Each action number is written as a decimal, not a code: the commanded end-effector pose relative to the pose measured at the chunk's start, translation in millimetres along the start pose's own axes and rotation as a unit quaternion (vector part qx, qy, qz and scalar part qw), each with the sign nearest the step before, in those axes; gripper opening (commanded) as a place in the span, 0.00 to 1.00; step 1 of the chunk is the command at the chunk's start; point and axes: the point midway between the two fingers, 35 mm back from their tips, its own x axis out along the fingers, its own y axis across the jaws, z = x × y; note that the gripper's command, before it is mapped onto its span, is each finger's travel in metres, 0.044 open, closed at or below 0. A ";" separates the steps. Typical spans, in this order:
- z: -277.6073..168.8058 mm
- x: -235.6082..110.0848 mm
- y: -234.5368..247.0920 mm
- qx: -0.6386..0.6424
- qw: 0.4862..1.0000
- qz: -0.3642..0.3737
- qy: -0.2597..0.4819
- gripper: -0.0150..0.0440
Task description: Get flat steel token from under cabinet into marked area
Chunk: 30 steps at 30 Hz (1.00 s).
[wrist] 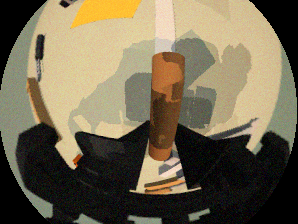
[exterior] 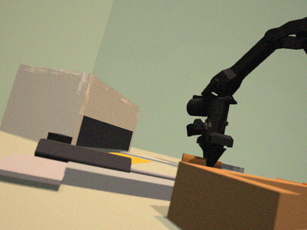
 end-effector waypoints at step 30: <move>46.4 -0.9 -0.9 0.001 1.000 -0.002 -0.001 0.25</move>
